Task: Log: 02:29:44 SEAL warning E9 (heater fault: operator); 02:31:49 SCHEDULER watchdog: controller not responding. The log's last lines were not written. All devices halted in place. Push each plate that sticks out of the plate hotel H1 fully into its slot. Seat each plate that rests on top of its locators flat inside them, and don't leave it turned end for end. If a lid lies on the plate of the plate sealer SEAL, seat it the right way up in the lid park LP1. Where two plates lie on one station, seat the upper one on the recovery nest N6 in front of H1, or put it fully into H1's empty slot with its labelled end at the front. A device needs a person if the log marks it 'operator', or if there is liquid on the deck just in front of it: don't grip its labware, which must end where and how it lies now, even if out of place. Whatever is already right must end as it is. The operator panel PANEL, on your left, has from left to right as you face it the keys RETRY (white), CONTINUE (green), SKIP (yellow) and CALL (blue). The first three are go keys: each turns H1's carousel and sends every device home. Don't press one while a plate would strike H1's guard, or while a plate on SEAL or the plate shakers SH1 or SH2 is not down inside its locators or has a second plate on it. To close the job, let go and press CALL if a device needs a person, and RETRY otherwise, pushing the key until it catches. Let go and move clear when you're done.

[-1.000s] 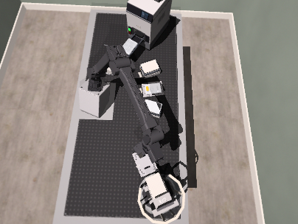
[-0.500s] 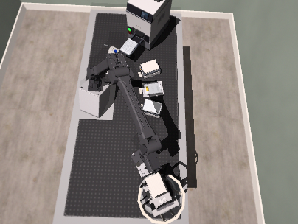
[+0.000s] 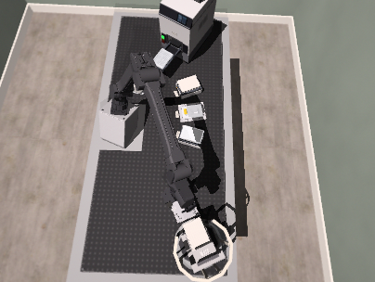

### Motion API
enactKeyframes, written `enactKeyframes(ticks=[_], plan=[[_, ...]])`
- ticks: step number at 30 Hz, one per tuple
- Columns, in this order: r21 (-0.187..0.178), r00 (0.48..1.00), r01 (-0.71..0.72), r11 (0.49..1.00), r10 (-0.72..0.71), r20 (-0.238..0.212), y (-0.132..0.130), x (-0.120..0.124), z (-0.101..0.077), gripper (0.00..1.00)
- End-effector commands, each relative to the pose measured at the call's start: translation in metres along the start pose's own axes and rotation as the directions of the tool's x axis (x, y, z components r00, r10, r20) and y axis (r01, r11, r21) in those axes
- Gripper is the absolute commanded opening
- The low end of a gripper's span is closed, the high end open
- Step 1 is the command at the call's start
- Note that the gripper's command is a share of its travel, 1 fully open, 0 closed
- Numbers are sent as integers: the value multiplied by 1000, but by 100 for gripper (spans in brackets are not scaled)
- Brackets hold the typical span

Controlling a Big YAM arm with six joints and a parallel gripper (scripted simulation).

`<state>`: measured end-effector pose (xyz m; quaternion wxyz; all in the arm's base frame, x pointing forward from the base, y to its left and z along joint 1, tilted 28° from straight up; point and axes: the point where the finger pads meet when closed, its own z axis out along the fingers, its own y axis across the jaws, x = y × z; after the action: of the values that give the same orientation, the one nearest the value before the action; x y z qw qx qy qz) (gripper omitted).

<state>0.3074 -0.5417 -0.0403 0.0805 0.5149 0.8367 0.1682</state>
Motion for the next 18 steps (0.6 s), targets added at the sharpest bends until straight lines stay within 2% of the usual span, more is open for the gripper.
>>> enactKeyframes(ticks=[1, 4, 13, 15, 18], plan=[[13, 990, -18, 1000, 16, 140, 12, -17, -33, 100], [18, 979, -21, 1000, 17, 204, 19, -17, -30, 100], [25, 915, -63, 998, 48, 400, 19, -17, -30, 100], [25, 915, -63, 998, 48, 400, 19, -17, -30, 100], [25, 885, -78, 997, 58, 463, 19, -16, -31, 100]])
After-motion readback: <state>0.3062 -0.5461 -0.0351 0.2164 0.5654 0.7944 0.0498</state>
